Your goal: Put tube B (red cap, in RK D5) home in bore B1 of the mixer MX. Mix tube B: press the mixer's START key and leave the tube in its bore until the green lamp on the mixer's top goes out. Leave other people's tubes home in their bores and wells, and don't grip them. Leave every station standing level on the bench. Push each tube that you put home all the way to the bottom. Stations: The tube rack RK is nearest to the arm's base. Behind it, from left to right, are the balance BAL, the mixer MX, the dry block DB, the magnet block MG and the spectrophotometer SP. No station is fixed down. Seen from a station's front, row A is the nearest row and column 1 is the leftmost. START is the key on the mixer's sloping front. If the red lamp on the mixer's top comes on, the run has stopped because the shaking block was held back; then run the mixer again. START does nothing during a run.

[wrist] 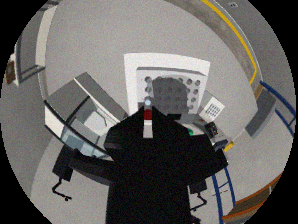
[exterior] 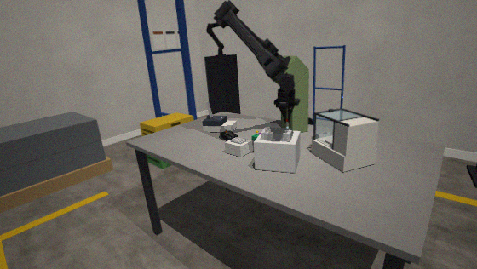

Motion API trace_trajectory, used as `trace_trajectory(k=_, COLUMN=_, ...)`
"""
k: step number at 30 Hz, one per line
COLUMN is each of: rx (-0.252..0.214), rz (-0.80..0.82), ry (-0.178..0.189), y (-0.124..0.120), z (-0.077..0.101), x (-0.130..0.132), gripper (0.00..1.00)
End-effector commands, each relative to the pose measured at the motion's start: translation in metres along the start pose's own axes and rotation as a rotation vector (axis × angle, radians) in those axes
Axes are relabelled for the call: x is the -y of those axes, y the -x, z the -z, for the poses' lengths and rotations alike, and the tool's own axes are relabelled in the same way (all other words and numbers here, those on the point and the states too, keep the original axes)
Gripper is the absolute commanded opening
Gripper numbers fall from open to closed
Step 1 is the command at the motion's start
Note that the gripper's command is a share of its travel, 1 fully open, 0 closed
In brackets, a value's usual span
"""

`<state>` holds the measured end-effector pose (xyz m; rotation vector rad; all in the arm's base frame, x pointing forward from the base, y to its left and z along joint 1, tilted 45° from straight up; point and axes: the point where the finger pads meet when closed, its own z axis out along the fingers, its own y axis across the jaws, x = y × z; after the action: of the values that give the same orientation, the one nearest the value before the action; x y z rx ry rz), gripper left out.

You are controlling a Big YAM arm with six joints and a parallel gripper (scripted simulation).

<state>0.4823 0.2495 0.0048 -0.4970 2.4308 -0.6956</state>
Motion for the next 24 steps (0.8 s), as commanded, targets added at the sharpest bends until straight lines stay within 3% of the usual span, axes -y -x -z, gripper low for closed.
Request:
trace_trajectory(k=1, rx=0.024, rz=-0.012, ry=0.006, y=0.0098, z=0.0062, x=0.0006, gripper=0.09)
trace_trajectory(k=24, rx=0.024, rz=-0.012, ry=0.005, y=0.0091, z=0.0062, x=0.0009, gripper=0.09)
